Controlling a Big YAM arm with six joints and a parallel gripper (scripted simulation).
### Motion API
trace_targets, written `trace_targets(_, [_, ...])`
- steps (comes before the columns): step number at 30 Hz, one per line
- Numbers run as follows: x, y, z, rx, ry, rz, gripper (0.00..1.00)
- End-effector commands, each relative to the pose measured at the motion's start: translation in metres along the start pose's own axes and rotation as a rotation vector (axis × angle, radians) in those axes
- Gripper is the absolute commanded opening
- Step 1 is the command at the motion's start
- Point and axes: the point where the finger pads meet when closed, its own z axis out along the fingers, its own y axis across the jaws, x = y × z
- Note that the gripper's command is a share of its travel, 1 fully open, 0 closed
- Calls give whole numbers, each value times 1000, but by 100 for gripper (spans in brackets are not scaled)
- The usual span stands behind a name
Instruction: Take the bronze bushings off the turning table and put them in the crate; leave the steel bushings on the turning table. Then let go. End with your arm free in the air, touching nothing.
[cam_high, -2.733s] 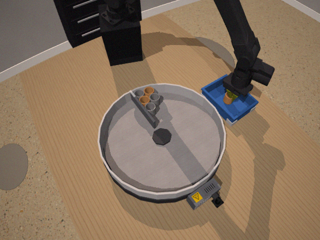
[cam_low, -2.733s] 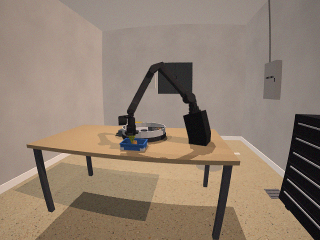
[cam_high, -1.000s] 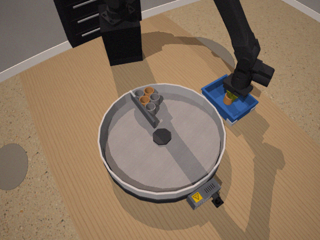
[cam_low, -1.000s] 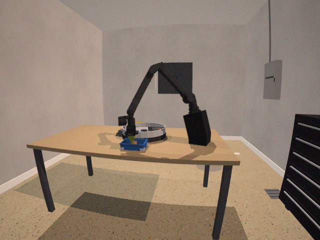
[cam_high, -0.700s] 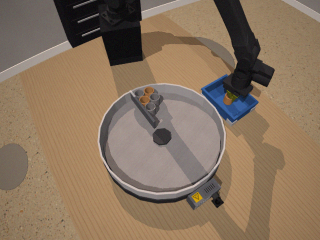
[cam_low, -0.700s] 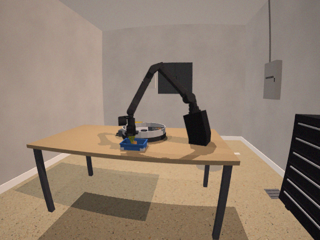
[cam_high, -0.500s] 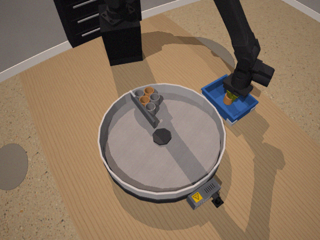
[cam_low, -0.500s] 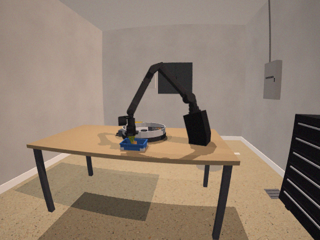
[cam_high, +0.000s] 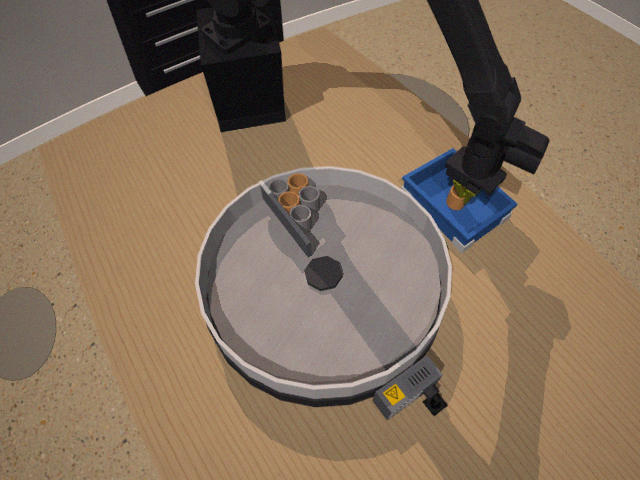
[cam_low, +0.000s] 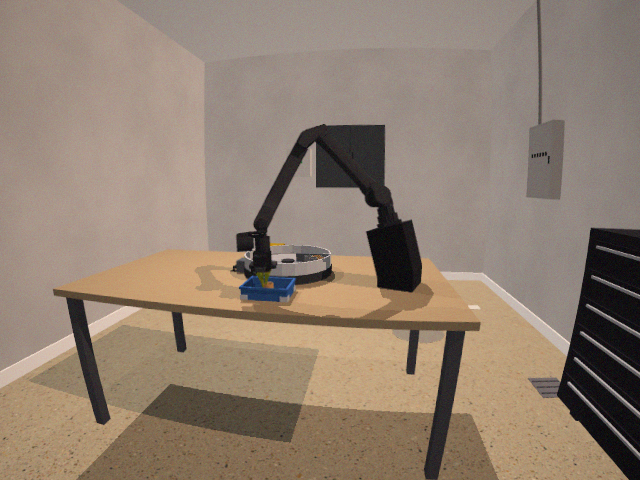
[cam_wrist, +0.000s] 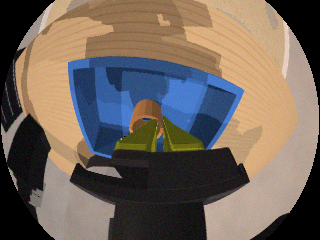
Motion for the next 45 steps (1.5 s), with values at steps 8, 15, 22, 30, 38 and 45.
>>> trace_targets(8, [2,-32,-12,59,-16,11,0])
trace_targets(15, [1,-34,-13,63,-17,10,0])
trace_targets(22, [1,-34,-14,63,-17,10,0])
trace_targets(30, [1,-34,-14,63,-17,10,0])
trace_targets(38, [1,-34,-14,63,-17,10,0])
trace_targets(45, [1,-34,-14,63,-17,10,0])
